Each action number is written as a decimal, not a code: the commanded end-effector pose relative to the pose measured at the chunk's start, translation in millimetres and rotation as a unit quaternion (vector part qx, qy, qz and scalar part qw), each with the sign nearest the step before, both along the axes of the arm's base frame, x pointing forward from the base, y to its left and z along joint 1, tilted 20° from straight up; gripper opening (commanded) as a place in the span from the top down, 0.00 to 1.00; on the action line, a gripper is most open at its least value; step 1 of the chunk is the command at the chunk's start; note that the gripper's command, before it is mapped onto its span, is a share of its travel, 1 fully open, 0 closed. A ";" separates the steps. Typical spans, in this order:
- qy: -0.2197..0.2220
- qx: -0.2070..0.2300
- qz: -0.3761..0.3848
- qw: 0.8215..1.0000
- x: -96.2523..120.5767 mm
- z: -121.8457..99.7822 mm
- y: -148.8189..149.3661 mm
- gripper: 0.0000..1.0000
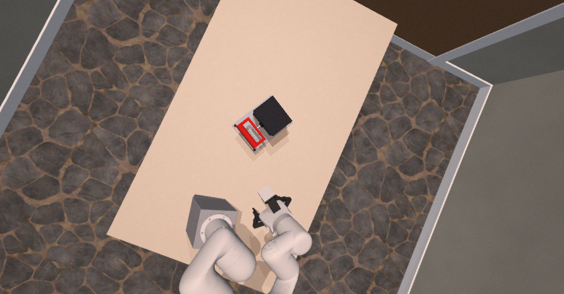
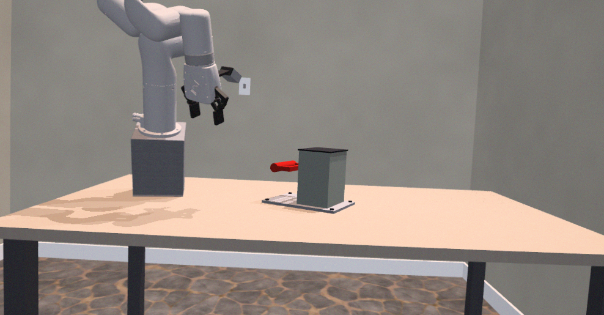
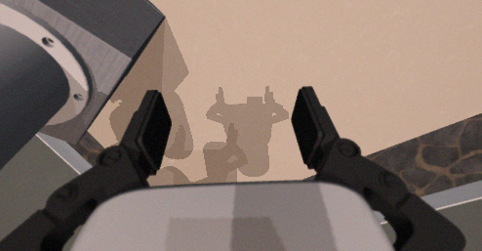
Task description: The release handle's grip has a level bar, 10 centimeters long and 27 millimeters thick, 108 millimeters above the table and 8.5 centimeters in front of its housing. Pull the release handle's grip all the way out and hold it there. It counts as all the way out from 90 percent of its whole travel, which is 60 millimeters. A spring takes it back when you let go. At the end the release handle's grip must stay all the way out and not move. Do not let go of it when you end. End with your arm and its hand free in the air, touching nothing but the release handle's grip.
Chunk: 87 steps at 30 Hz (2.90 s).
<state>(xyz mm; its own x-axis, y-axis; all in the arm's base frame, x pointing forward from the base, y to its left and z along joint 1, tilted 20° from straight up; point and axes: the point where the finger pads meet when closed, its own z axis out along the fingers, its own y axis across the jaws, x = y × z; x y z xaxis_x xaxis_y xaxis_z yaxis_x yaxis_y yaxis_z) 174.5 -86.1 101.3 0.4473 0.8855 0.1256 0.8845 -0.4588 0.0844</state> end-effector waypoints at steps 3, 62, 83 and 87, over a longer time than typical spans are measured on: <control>-0.001 -0.001 0.000 1.000 0.5 0.9 -0.6 0.00; 0.010 -0.122 0.017 0.992 115.9 -50.0 89.3 0.00; 0.014 -0.168 0.027 0.985 166.8 -75.5 133.5 0.00; 0.016 -0.182 0.030 0.983 182.0 -82.5 146.1 0.00</control>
<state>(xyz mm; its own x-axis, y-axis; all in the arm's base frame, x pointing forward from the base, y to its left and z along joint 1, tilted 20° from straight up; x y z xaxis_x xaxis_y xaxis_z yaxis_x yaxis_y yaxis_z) 335.6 44.8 28.4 0.3946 0.9028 -0.1709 0.9130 -0.3642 0.1839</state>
